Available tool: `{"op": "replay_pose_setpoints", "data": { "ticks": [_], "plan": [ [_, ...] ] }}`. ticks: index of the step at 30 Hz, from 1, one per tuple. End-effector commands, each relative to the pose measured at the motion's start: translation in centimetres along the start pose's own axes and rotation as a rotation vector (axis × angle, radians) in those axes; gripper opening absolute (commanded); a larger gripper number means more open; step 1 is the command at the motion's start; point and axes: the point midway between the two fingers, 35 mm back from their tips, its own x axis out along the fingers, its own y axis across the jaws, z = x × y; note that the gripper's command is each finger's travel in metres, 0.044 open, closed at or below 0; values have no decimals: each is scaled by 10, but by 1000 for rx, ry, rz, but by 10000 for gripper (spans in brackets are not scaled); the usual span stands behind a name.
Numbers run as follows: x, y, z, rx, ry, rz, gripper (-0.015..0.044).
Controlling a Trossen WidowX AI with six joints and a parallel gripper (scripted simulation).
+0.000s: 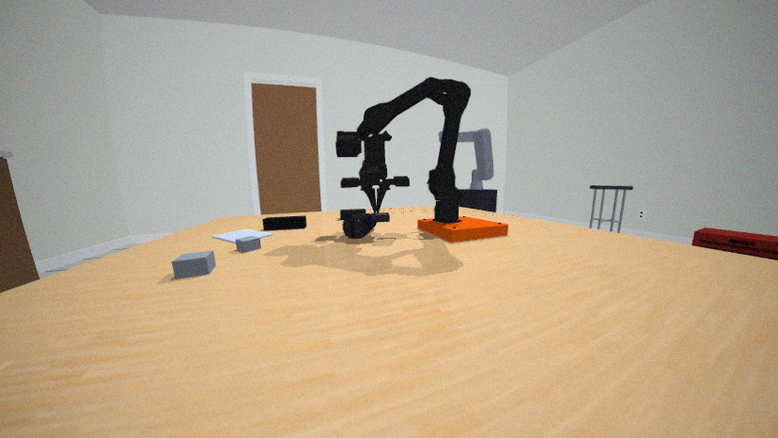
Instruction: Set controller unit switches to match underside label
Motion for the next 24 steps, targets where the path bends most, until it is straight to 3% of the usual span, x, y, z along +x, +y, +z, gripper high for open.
{"op": "replay_pose_setpoints", "data": {
  "ticks": [1,4,9,20,24],
  "plan": [
    [-18,-2,1,0,-2,-6,79],
    [-47,-1,0,0,-2,-6,157],
    [-50,-1,0,0,-2,-6,289],
    [-50,-1,0,0,-2,-6,0],
    [-50,-1,0,0,-2,-6,0]
  ]
}}
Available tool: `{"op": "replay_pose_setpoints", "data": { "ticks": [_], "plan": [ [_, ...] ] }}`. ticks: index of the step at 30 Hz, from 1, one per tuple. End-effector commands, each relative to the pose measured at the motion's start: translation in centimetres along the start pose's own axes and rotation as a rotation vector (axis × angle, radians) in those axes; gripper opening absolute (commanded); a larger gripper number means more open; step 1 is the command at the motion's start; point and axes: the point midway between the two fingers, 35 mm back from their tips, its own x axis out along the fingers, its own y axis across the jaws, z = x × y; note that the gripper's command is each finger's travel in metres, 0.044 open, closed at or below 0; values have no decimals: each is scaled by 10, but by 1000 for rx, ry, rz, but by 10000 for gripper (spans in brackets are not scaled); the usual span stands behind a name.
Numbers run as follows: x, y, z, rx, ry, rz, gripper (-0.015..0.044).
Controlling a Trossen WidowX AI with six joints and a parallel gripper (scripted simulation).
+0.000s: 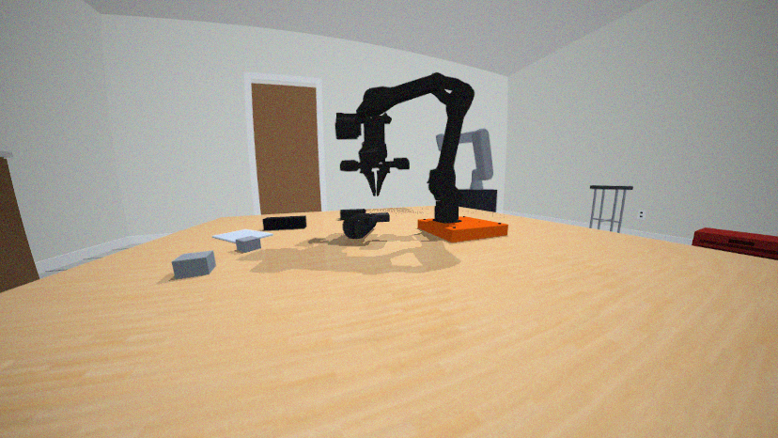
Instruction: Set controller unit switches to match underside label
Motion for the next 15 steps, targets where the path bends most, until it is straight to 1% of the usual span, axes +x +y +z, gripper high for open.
{"op": "replay_pose_setpoints", "data": {
  "ticks": [1,6,15],
  "plan": [
    [-2,-1,0,5,-2,-7,0],
    [-2,-1,0,5,-2,-7,0],
    [0,0,0,0,0,-1,236]
  ]
}}
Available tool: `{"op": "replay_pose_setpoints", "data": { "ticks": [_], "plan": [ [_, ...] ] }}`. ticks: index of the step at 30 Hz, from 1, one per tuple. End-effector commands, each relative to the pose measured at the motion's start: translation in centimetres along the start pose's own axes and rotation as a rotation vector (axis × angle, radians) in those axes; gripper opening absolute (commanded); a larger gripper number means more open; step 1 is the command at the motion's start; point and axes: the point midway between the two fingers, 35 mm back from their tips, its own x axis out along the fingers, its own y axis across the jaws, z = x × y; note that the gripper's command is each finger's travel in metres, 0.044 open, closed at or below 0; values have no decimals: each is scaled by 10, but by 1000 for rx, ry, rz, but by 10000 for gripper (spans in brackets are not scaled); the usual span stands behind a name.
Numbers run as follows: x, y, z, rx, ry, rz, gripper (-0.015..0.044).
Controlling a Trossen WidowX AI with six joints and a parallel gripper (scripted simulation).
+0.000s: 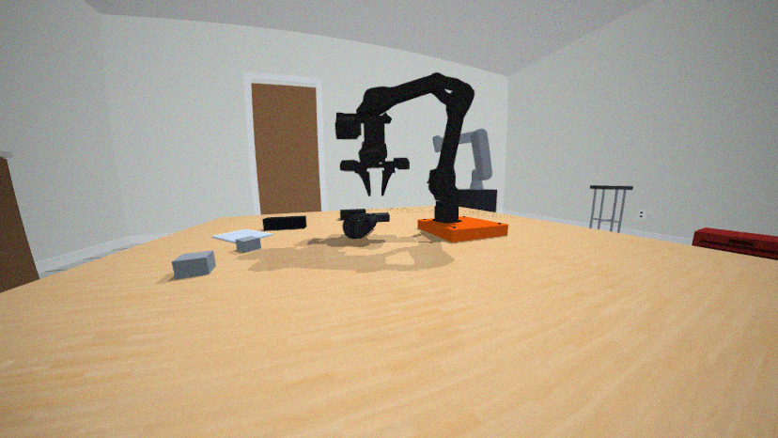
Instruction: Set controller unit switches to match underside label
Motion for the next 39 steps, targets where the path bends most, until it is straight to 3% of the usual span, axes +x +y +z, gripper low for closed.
{"op": "replay_pose_setpoints", "data": {
  "ticks": [1,8,10,20,27,39],
  "plan": [
    [0,0,0,0,0,0,263],
    [0,0,0,0,0,0,440],
    [0,0,0,0,0,0,440],
    [46,13,49,8,-4,-279,177],
    [50,15,53,10,-11,-300,0],
    [54,14,53,10,-11,-300,0]
  ]
}}
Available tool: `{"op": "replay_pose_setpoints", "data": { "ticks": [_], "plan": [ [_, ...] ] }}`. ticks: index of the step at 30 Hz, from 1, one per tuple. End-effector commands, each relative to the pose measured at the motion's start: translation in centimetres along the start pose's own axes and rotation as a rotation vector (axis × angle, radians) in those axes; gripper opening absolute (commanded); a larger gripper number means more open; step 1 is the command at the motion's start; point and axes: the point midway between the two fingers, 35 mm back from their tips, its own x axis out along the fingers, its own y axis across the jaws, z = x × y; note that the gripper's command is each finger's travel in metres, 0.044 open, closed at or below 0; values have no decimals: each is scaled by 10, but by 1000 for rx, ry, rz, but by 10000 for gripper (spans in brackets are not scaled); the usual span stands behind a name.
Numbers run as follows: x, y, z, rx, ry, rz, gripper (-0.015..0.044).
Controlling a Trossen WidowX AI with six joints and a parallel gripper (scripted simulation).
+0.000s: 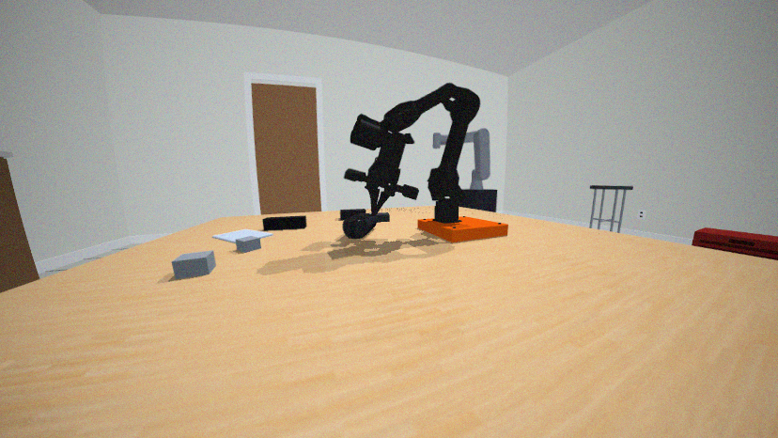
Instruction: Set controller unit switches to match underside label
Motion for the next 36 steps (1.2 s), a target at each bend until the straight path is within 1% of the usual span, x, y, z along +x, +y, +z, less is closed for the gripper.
{"op": "replay_pose_setpoints", "data": {
  "ticks": [1,30,36],
  "plan": [
    [5,2,-1,4,6,0,0],
    [49,16,-2,4,8,1,0],
    [51,16,-2,3,8,1,0]
  ]
}}
